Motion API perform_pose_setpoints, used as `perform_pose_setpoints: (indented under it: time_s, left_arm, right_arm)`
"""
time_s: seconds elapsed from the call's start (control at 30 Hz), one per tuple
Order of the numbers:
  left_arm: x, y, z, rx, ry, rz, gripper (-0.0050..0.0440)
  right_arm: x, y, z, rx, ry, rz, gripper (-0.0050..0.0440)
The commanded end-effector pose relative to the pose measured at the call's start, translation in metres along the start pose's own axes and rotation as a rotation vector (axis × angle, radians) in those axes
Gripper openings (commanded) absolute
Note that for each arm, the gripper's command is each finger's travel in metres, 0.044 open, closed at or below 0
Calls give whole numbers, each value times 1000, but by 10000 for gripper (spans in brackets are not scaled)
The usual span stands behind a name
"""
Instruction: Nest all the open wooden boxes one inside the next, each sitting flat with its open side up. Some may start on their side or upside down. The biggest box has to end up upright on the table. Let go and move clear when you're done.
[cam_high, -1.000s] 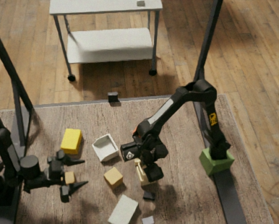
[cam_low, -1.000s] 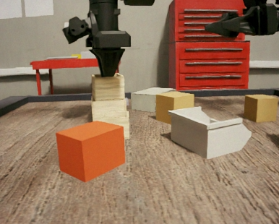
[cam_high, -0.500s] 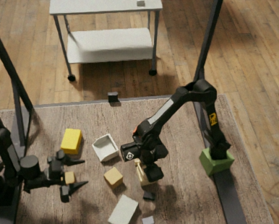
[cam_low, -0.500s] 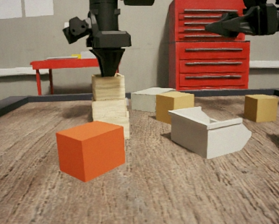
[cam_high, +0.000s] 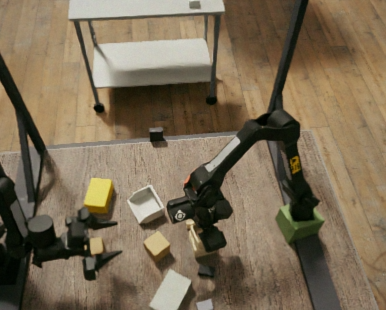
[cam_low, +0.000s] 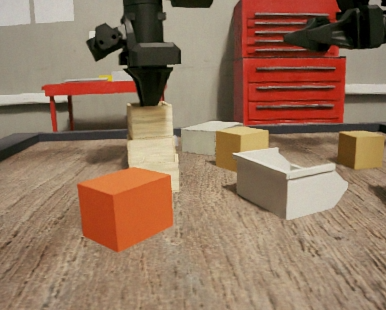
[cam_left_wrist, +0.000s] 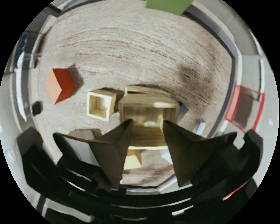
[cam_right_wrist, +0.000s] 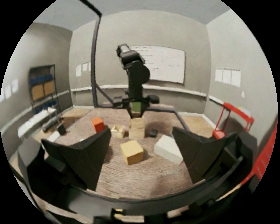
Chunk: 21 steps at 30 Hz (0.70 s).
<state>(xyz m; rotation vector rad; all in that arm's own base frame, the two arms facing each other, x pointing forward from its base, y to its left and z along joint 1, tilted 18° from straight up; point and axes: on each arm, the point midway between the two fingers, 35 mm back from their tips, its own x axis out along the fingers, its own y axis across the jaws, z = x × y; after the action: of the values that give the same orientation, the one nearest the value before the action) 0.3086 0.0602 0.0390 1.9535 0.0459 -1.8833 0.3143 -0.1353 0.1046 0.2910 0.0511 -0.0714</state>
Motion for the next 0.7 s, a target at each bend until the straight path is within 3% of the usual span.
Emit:
perform_pose_setpoints:
  time_s: [0.0, 0.67]
  left_arm:
    - [-5, 2, -1, 8, 16, -3, 255]
    - [-3, 1, -6, 7, 12, -5, 255]
  right_arm:
    - [0, 0, 0, 3, -1, 0, 400]
    - [0, 0, 0, 3, -1, 0, 400]
